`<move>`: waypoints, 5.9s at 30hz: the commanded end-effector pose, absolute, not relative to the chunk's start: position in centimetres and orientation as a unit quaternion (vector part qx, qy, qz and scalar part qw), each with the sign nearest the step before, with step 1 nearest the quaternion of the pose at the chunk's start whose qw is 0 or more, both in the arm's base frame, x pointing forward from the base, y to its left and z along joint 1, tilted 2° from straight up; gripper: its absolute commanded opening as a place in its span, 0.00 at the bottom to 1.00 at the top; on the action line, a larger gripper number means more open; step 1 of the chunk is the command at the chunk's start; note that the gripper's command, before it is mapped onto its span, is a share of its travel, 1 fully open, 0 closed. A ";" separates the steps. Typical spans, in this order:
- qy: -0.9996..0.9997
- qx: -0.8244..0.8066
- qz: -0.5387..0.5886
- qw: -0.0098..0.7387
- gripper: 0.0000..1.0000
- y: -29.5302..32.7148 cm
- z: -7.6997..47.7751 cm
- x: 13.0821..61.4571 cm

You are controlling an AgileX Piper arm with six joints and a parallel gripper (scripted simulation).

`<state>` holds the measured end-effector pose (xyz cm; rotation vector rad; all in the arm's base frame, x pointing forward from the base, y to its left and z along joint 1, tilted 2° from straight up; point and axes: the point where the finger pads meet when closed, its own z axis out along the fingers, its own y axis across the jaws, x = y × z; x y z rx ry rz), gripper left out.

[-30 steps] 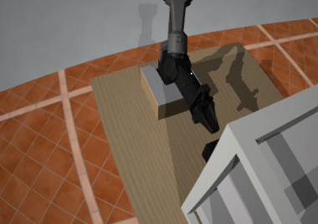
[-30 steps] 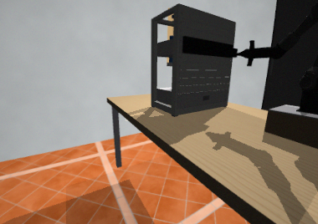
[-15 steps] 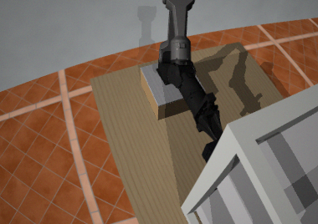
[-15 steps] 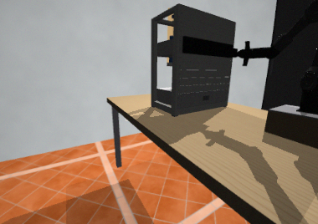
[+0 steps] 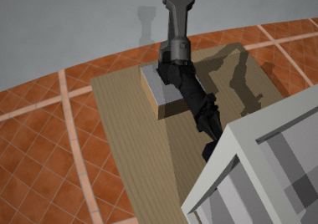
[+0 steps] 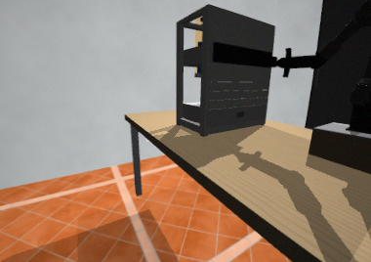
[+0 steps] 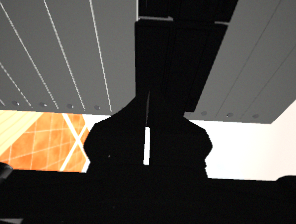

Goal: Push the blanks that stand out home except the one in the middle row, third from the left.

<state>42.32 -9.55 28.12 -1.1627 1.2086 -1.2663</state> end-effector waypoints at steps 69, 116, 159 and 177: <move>0.499 -0.480 -0.523 0.496 0.00 -9.7 28.2 45.5; 0.499 -0.480 -0.523 0.496 0.00 -9.7 28.2 46.3; 0.499 -0.480 -0.523 0.496 0.00 -9.7 28.2 46.9; 0.499 -0.480 -0.523 0.496 0.00 -9.2 27.8 36.8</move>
